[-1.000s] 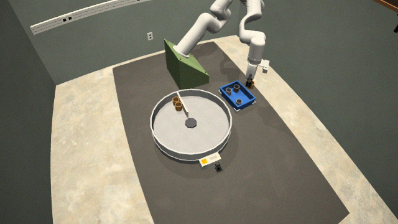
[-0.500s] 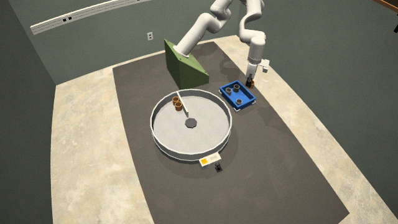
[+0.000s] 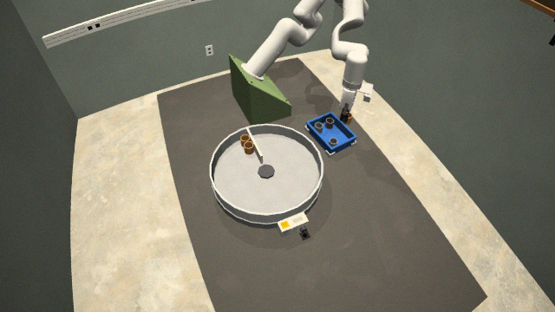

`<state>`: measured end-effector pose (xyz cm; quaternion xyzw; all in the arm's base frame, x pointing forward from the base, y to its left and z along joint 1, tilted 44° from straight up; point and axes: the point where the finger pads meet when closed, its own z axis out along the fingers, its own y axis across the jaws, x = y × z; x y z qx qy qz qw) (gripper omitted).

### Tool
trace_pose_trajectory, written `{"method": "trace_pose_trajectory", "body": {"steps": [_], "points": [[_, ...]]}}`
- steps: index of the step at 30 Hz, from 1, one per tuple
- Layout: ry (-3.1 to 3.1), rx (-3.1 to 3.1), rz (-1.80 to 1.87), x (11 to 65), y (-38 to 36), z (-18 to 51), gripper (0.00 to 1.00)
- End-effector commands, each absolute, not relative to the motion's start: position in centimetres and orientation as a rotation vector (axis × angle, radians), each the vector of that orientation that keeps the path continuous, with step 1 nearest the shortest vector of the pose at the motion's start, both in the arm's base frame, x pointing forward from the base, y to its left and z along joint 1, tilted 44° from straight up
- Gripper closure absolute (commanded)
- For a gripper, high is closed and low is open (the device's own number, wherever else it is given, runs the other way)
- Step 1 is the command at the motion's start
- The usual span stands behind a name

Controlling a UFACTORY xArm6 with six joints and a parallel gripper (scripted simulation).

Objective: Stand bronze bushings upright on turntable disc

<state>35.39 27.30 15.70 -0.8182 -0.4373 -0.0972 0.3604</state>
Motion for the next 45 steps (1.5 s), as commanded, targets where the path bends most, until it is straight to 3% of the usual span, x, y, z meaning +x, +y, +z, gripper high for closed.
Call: {"method": "trace_pose_trajectory", "body": {"steps": [1, 10, 45], "points": [[-1.127, -2.109, -0.254, 35.7, 26.1, 14.7, 1.00], [-1.127, -2.109, -0.254, 36.1, 22.7, 11.3, 1.00], [-1.127, -2.109, -0.254, 39.5, -2.3, -12.7, 1.00]]}}
